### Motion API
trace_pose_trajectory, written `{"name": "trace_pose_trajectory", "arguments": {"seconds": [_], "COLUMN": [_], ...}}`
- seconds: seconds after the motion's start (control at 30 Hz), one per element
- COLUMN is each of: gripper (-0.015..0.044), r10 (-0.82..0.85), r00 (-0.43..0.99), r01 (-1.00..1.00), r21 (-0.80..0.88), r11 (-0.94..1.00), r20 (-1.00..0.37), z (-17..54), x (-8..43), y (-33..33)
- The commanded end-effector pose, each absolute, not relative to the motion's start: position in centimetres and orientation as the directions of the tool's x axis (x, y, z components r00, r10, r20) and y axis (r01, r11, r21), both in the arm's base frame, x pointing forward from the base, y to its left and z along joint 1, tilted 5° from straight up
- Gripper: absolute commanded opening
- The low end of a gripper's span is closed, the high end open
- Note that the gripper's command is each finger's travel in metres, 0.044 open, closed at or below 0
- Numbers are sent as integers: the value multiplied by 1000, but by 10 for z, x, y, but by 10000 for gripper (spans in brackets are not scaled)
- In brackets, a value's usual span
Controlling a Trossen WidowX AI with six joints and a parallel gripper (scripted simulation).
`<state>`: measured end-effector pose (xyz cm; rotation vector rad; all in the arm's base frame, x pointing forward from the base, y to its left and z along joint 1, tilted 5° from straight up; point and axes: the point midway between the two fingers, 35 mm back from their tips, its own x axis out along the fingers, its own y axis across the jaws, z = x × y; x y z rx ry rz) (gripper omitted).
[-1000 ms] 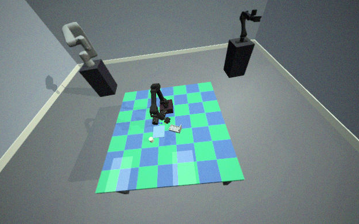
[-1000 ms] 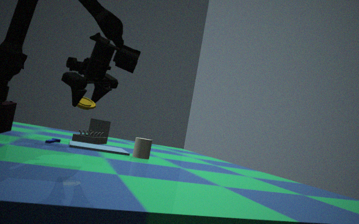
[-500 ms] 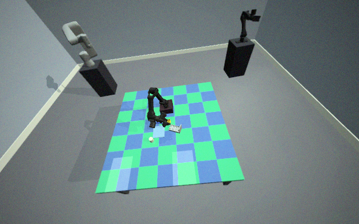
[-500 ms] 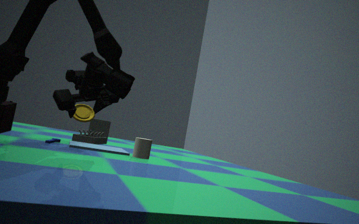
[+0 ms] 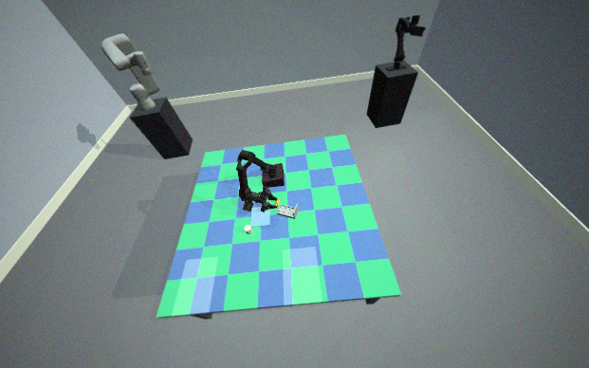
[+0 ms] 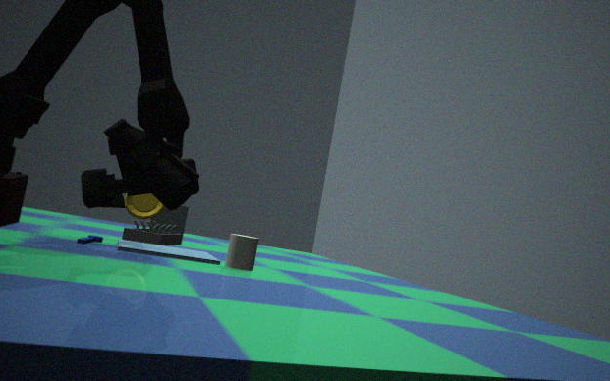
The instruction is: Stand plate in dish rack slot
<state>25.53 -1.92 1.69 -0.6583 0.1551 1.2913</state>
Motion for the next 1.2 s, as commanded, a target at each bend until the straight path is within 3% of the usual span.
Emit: {"name": "trace_pose_trajectory", "arguments": {"seconds": [0.0,0.2,1.17], "gripper": [0,0,0], "r10": [848,834,837], "r00": [384,481,467], "r01": [-903,-862,-870], "r21": [-342,-322,-318], "r11": [262,393,377], "r20": [-364,-271,-285], "z": [13,11,9], "x": [255,255,265], "y": [-23,-30,-6]}}
